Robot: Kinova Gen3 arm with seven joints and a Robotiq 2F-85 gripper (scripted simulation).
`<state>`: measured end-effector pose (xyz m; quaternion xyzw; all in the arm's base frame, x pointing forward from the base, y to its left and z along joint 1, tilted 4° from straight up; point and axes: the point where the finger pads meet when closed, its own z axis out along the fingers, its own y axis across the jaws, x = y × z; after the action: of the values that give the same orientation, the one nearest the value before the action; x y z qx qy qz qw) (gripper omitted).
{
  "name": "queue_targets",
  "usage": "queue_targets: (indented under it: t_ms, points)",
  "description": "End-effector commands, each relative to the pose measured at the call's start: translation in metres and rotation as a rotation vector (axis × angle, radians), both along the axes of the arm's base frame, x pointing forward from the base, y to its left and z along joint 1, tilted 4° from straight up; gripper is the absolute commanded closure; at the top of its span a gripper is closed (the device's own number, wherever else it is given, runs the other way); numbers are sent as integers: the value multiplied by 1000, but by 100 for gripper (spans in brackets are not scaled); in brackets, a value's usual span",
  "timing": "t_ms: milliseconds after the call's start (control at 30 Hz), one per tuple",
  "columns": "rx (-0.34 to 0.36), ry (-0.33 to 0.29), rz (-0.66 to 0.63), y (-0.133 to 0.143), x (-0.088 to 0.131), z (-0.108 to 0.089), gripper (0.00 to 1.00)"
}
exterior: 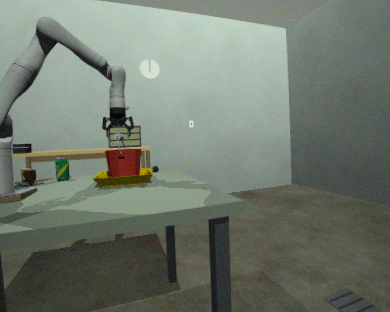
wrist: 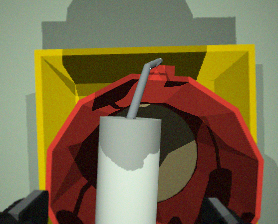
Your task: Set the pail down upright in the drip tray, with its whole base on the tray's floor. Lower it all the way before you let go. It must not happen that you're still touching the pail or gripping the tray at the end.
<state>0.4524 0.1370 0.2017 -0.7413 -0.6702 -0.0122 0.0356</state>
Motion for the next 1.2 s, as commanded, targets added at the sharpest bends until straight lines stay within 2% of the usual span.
queue_targets:
  t_ms: [0,733,1167]
  points:
    - [0,-2,0,0,0,1,0]
    - [0,-2,0,0,0,3,0]
    - [0,-2,0,-1,1,22,0]
